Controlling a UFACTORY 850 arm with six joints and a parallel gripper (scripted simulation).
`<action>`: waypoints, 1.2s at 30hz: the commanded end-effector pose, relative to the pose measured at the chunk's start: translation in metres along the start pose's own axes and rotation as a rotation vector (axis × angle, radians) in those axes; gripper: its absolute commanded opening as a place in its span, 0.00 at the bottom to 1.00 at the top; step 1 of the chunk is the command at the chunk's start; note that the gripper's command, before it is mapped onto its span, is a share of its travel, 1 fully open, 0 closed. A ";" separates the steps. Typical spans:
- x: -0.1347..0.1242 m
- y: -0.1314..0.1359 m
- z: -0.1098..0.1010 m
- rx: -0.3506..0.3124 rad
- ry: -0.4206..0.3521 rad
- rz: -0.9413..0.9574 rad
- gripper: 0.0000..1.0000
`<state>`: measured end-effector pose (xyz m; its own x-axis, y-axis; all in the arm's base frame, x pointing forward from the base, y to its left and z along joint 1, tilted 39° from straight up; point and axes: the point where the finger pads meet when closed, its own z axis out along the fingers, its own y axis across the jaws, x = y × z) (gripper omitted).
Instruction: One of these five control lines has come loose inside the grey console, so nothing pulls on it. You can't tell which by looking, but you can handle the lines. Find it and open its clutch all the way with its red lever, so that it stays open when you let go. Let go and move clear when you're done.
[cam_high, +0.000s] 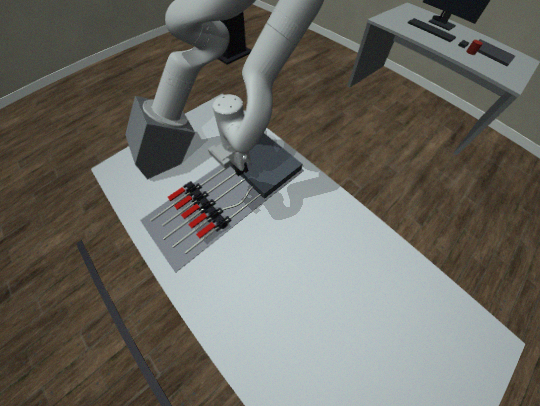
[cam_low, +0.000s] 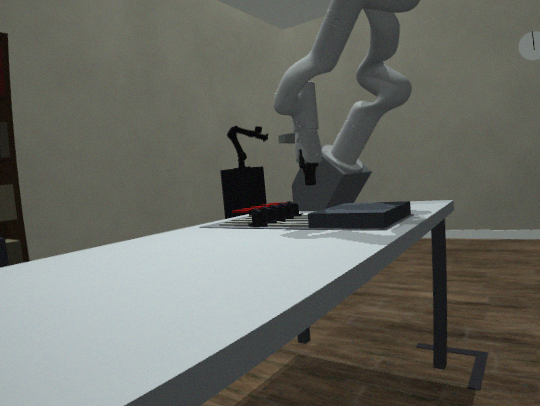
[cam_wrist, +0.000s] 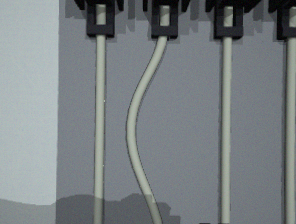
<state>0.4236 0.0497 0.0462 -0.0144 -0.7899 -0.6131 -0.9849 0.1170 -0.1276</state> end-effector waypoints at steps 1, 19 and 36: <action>0.000 -0.001 0.000 0.001 0.000 0.000 0.00; 0.071 -0.023 0.008 0.000 0.004 0.000 0.52; 0.257 -0.018 0.037 0.001 0.000 0.000 0.52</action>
<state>0.4446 -0.1120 -0.1130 -0.0171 -0.7939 -0.6079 -0.9843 0.1202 -0.1293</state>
